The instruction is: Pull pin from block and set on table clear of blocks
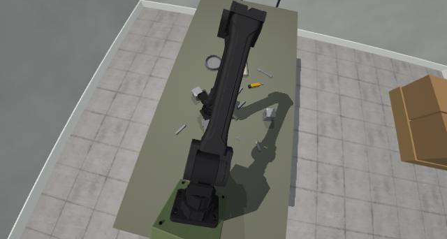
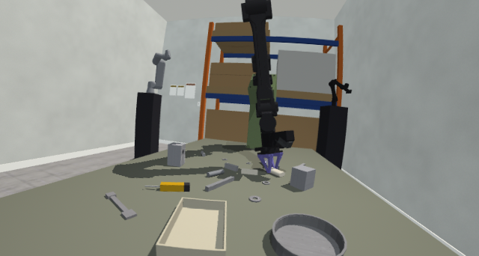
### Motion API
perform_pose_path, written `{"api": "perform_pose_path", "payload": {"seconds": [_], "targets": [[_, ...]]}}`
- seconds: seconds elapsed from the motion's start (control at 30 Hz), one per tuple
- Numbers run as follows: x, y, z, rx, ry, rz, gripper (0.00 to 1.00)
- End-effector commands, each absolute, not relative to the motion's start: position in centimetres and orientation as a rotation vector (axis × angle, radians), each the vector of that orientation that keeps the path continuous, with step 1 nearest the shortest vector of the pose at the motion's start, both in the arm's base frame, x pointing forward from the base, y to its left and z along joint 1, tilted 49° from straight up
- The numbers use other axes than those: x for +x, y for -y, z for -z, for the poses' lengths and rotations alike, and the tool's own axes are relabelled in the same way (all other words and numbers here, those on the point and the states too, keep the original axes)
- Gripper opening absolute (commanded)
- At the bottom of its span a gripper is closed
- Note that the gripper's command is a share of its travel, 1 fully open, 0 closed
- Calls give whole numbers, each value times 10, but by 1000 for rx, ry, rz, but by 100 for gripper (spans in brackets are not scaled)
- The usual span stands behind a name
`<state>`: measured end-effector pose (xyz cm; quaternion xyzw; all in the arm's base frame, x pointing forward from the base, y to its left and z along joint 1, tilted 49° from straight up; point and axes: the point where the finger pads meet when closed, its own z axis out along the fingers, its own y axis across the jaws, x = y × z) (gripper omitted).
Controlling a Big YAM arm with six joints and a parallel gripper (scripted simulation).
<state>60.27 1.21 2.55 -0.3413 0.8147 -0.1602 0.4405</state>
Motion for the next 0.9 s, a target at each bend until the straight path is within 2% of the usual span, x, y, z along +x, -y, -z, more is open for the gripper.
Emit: {"api": "perform_pose_path", "payload": {"seconds": [0.0,0.87], "targets": [[597,2,-11,-846,-2067,412,0],[587,-3,-28,-847,-2028,418,0]]}}
